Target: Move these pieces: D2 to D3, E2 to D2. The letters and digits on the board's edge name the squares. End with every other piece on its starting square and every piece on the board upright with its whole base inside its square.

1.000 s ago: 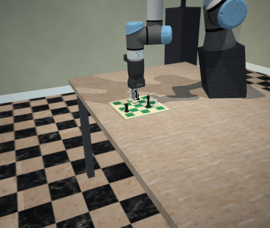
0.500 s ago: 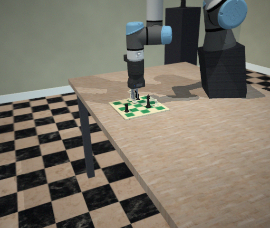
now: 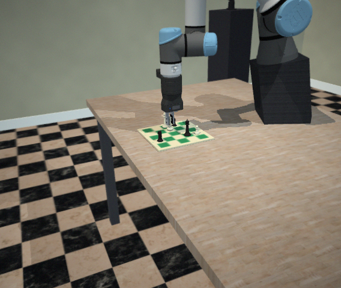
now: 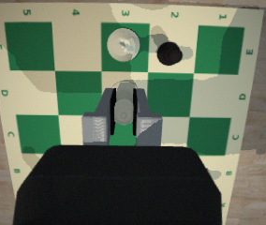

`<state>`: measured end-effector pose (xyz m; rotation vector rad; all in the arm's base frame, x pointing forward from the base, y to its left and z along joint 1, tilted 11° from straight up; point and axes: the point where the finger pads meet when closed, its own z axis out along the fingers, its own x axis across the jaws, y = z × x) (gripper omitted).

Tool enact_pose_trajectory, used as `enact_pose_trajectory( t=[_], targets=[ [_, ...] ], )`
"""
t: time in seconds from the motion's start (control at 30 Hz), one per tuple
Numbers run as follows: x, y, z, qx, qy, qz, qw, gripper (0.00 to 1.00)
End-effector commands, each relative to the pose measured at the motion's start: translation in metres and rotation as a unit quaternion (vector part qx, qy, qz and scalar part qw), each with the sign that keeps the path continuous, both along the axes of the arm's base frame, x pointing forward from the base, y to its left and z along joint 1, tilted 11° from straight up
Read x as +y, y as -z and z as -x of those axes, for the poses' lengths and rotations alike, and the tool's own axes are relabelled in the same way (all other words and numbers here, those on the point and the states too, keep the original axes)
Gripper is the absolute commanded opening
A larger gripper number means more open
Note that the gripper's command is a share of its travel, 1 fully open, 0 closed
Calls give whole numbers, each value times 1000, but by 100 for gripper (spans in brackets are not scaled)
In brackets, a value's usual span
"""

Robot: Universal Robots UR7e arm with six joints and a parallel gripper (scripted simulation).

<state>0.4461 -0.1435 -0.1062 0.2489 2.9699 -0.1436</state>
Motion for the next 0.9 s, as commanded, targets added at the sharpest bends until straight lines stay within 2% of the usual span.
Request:
enact_pose_trajectory(
  t=[0.0,0.87],
  targets=[
    [0,0,0,-1,0,0,1000,0],
    [-1,4,-1,-1,0,0,1000,0]
  ],
)
